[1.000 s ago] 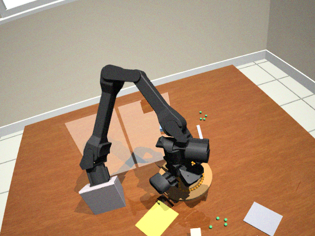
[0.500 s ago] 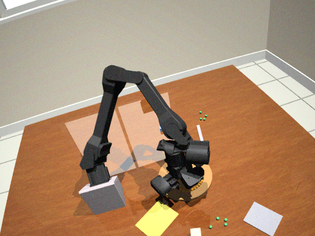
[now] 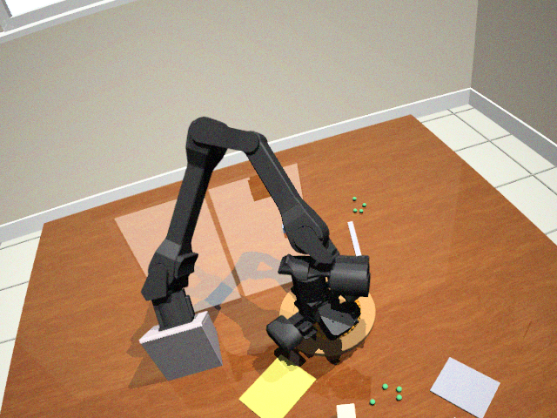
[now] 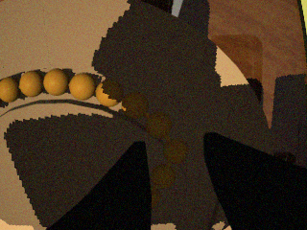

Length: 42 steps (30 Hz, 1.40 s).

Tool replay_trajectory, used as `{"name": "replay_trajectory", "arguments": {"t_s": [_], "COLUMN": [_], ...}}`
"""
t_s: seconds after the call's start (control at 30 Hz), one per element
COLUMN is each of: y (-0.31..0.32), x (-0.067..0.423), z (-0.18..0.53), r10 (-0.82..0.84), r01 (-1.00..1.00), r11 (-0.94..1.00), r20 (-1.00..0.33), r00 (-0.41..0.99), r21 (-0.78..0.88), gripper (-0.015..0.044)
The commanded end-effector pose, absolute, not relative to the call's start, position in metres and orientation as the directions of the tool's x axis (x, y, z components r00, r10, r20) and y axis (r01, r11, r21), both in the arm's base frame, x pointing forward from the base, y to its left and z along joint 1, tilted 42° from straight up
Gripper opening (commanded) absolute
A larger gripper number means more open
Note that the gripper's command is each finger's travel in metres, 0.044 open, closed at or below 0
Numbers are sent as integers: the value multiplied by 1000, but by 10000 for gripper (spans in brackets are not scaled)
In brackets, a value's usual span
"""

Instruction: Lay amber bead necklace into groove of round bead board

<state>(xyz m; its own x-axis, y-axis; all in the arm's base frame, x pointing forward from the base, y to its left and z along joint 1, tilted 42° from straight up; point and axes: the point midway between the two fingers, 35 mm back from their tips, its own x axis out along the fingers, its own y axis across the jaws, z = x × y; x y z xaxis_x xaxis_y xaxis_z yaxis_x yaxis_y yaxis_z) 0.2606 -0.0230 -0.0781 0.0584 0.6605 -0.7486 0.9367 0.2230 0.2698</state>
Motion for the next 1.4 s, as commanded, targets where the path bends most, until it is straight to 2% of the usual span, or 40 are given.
{"name": "replay_trajectory", "arguments": {"t_s": [0.0, 0.03, 1.37], "y": [-23, -23, -24], "x": [261, 261, 261], "z": [-78, -78, -77], "r10": [660, 660, 660], "r01": [936, 936, 937], "r11": [223, 223, 223], "r20": [-749, -749, -749], "r00": [59, 59, 59], "r21": [271, 271, 271], "gripper": [15, 0, 0]}}
